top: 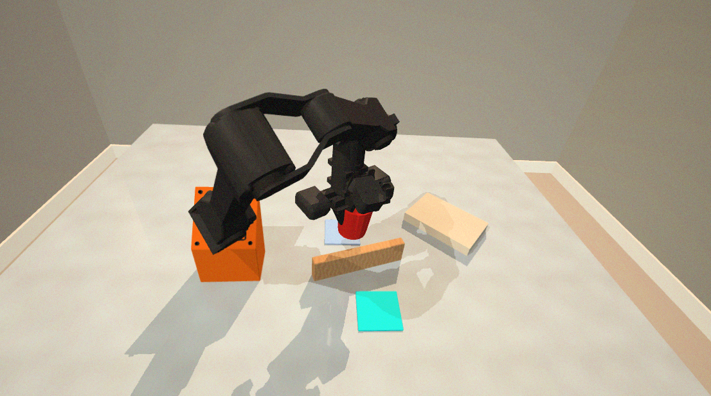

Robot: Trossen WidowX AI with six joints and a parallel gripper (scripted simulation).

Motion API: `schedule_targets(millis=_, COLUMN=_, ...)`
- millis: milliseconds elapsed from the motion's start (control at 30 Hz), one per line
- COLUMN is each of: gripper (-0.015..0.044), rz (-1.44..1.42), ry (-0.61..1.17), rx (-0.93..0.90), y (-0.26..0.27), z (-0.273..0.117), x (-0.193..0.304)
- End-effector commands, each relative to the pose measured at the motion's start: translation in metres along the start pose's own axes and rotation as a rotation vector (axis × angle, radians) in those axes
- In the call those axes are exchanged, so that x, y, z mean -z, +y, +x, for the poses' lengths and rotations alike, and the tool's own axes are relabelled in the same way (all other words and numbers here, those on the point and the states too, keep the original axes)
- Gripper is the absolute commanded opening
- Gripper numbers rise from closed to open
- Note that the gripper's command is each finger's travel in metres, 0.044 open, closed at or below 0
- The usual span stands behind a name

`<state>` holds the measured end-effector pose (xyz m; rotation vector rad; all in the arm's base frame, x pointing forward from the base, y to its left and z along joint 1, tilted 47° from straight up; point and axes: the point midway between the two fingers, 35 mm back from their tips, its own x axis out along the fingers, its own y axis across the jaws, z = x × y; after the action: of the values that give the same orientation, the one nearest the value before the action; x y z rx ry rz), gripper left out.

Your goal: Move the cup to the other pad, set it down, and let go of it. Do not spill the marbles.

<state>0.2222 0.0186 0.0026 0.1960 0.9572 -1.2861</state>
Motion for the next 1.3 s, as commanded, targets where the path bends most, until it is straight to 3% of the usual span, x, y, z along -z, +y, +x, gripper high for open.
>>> schedule_targets(millis=0, gripper=0.0, rz=-0.004, ry=-0.005, rx=-0.007, y=-0.003, z=-0.002, x=-0.01)
schedule_targets(millis=1267, gripper=0.0, rz=-0.003, ry=-0.008, rx=-0.005, y=-0.031, z=-0.002, x=-0.103)
